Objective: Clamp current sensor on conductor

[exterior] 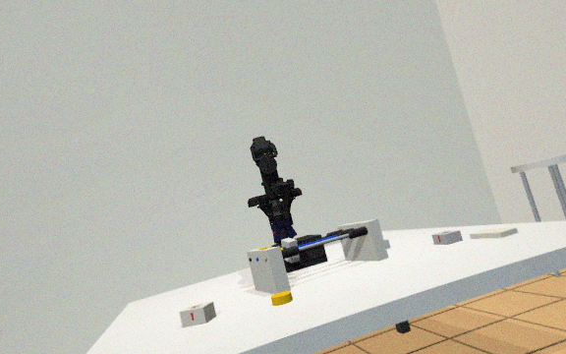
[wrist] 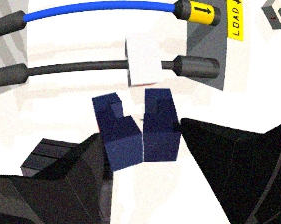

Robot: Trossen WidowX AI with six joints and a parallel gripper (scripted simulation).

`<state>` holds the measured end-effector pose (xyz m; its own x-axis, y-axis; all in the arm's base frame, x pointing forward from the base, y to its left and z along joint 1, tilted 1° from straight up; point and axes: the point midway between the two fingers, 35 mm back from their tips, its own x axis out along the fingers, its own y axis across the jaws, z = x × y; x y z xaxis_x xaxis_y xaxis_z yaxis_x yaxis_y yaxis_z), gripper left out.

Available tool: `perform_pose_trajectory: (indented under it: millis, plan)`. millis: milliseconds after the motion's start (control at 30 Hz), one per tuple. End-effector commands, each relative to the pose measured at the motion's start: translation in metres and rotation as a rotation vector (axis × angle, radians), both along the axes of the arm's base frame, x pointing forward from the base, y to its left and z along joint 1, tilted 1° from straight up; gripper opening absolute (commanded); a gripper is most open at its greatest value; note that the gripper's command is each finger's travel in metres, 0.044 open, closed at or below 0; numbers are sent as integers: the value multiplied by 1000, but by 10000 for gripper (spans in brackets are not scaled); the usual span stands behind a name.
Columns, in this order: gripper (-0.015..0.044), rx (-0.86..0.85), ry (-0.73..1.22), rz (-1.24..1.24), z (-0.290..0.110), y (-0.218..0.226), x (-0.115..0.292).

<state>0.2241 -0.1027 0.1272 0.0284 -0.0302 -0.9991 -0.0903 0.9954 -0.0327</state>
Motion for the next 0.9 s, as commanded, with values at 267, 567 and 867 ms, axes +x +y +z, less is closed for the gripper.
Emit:
perform_pose_trajectory:
  millis: [267,567,867]
  plan:
    - [0,-15,9,406,5,6,32]
    - [0,-26,18,780,4,15,61]
    - [0,-38,27,1155,0,28,90]
